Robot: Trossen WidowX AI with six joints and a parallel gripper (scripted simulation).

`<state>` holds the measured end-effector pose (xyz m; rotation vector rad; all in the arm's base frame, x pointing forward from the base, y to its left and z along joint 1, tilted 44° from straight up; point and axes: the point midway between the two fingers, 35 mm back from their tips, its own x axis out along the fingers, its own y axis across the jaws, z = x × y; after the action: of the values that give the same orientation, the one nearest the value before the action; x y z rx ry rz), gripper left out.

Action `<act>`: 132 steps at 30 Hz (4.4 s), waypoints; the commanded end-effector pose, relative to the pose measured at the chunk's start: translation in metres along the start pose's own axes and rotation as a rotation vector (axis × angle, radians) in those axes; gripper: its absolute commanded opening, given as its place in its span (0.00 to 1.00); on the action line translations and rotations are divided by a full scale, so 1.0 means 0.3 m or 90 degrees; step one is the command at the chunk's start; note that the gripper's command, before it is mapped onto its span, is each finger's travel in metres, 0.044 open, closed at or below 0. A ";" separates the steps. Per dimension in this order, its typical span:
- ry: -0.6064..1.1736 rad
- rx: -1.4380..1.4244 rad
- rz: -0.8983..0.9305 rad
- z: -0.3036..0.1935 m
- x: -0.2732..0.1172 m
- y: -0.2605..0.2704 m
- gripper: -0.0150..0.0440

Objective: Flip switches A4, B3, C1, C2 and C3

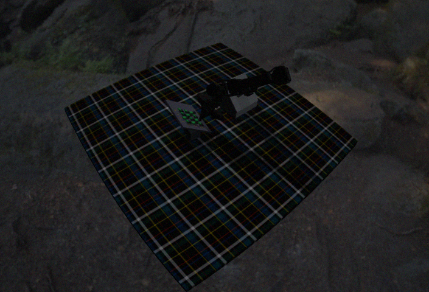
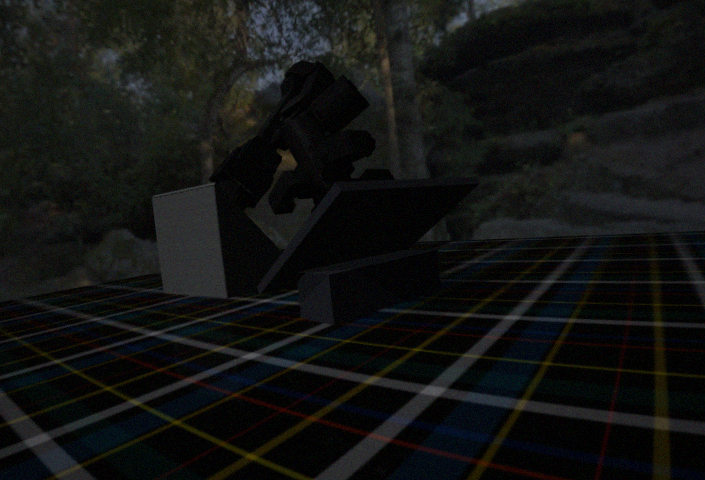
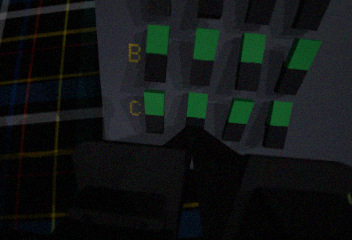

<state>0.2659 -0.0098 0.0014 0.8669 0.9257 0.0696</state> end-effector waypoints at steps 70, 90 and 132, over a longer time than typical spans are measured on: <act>0.029 0.002 -0.005 0.071 -0.105 -0.107 0.25; 0.032 0.002 -0.004 0.067 -0.007 -0.105 0.25; 0.032 0.002 -0.003 0.066 0.009 -0.105 0.25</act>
<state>0.2733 -0.0425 -0.0146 0.8656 0.9724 0.0911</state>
